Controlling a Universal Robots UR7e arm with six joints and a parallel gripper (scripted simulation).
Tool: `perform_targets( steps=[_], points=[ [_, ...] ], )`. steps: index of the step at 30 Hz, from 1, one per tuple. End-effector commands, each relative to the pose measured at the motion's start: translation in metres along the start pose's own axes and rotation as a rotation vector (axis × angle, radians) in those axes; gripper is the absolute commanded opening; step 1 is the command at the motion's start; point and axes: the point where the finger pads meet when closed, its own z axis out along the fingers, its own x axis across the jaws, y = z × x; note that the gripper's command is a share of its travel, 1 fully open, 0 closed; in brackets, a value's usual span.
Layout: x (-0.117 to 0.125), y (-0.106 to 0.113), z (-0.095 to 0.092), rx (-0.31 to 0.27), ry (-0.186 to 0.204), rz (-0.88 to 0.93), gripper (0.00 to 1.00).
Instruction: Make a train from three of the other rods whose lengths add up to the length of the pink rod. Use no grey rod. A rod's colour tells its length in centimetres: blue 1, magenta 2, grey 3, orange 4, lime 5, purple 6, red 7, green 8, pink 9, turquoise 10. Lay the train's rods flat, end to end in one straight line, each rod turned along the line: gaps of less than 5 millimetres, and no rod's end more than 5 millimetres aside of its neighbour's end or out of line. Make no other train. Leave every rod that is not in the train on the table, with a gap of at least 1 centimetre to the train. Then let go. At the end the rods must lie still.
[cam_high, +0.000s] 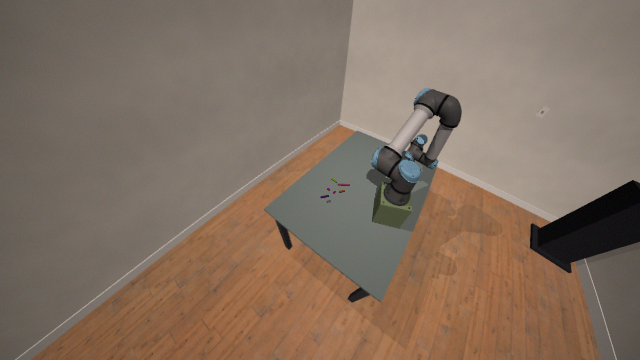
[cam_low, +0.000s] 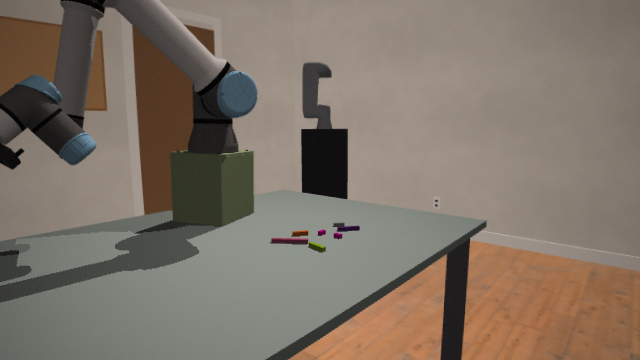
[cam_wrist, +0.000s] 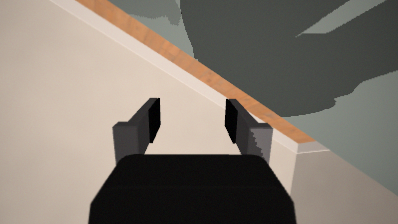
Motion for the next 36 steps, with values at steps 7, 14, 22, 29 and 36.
perform_targets(
  steps=[7,14,22,29,36],
  points=[
    [0.021,0.007,-0.002,0.003,0.029,-0.054,1.0],
    [0.066,0.019,-0.006,0.011,0.09,-0.166,1.0],
    [0.149,0.033,-0.022,0.015,0.203,-0.382,1.0],
    [0.214,0.039,-0.042,0.009,0.293,-0.562,1.0],
    [0.289,0.038,-0.073,-0.008,0.401,-0.786,1.0]
  ],
)
